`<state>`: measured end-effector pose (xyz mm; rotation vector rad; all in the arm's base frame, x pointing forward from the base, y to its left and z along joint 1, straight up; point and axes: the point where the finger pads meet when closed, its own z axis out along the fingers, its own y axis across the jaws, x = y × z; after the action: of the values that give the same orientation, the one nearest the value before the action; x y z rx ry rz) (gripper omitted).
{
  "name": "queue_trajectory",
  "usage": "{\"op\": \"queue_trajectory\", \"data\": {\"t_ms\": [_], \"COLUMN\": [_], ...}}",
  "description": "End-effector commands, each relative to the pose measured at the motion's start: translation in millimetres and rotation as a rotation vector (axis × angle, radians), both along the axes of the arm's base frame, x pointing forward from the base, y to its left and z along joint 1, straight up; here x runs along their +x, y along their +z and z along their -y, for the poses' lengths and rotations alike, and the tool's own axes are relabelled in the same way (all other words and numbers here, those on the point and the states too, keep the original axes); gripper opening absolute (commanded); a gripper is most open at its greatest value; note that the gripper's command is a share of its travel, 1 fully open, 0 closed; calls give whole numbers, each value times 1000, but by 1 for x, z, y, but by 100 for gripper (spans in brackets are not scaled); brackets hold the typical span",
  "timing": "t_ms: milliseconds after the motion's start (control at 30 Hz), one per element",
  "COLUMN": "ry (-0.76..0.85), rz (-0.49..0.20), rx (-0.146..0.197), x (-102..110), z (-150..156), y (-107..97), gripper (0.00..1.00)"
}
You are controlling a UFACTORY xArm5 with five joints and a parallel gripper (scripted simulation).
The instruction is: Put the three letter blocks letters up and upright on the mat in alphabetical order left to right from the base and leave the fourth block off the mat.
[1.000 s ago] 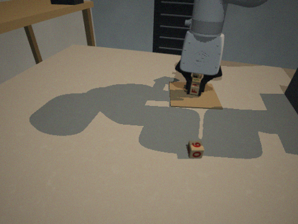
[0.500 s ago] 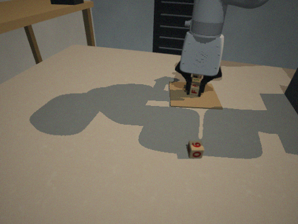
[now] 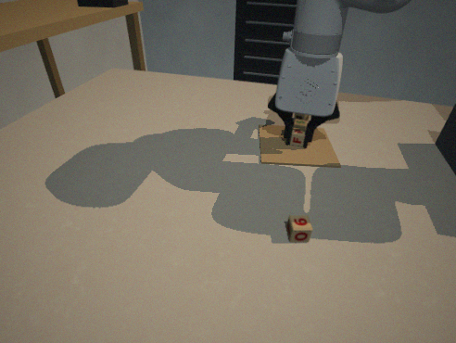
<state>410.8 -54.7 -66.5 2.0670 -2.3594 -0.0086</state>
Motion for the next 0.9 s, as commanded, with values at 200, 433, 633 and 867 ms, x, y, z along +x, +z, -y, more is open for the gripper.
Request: {"op": "queue_trajectory", "data": {"t_ms": [200, 433, 633, 867], "ry": [0, 0, 0, 0], "rz": [3, 3, 3, 3], "rx": [0, 0, 0, 0], "x": [1, 1, 1, 1], "z": [0, 0, 0, 0], "y": [1, 1, 1, 1], "gripper": [21, 21, 30, 38]}}
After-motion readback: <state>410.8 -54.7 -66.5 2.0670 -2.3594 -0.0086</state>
